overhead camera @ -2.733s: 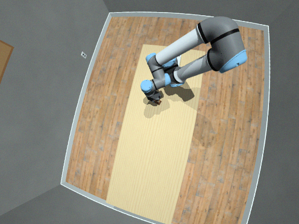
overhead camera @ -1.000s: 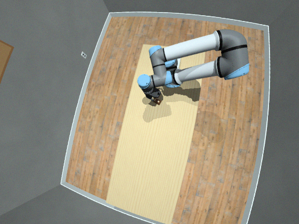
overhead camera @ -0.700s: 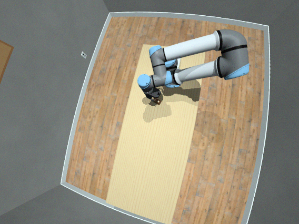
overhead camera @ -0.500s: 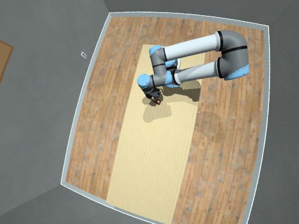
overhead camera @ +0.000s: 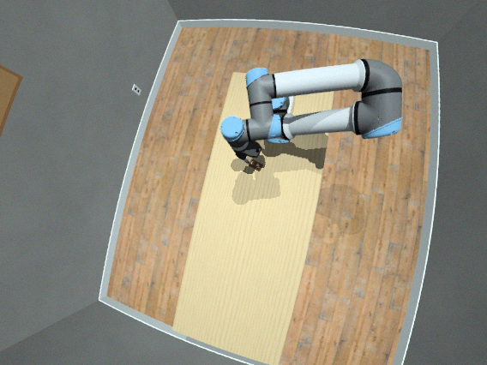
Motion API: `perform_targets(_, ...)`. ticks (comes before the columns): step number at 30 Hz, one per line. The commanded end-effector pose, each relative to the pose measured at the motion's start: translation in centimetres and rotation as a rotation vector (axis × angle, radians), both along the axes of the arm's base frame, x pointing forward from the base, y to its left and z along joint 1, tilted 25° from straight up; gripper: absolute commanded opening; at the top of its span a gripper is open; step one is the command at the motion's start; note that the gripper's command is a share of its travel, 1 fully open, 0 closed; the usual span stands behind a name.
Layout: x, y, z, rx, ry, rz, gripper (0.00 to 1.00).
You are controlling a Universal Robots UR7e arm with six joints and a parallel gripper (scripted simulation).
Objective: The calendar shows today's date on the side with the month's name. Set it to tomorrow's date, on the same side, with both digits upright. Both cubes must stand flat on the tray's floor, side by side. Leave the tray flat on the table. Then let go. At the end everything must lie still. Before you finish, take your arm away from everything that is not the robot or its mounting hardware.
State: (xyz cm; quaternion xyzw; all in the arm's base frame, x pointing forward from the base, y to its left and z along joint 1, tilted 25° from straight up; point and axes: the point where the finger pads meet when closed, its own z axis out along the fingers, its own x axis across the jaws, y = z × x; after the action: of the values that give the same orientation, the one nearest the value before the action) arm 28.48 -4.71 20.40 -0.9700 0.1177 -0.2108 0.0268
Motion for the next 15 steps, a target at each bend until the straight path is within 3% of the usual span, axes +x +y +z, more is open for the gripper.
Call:
perform_targets(1,-1.00,-0.05,1.85,0.004,-0.009,0.002,1.00)
perform_targets(15,-1.40,-0.06,2.71,0.004,-0.009,0.002,1.00)
